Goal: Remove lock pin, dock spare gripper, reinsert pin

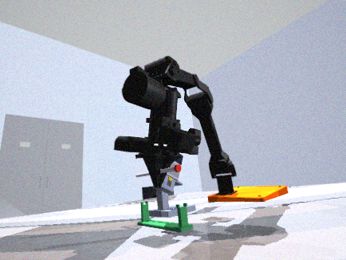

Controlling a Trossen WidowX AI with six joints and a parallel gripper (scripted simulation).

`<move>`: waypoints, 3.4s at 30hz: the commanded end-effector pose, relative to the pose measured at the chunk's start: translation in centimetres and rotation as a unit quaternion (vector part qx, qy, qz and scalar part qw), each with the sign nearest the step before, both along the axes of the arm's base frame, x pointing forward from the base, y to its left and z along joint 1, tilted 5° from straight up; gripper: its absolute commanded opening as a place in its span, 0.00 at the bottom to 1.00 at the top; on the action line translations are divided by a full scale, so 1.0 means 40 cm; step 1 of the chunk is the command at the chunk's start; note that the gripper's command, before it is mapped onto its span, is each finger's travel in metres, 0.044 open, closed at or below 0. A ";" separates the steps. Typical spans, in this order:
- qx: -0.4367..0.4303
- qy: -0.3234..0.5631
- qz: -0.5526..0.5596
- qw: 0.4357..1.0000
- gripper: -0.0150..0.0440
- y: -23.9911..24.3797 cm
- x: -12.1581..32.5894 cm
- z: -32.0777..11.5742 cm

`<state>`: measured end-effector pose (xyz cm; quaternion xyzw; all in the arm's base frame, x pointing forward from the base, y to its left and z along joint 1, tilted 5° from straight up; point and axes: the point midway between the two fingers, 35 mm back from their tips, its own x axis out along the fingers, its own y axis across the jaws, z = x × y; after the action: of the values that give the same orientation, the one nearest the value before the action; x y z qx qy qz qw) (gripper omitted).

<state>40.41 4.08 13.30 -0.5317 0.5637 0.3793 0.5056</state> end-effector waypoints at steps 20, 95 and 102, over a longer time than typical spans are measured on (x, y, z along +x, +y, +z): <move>0.001 0.002 0.006 1.000 0.25 0.050 -0.135 0.026; 0.000 -0.009 0.011 1.000 0.25 0.031 -0.250 -0.101; 0.000 -0.011 0.011 1.000 0.25 0.024 -0.253 -0.101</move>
<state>30.45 5.35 9.46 -0.5392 0.5507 0.3794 0.5120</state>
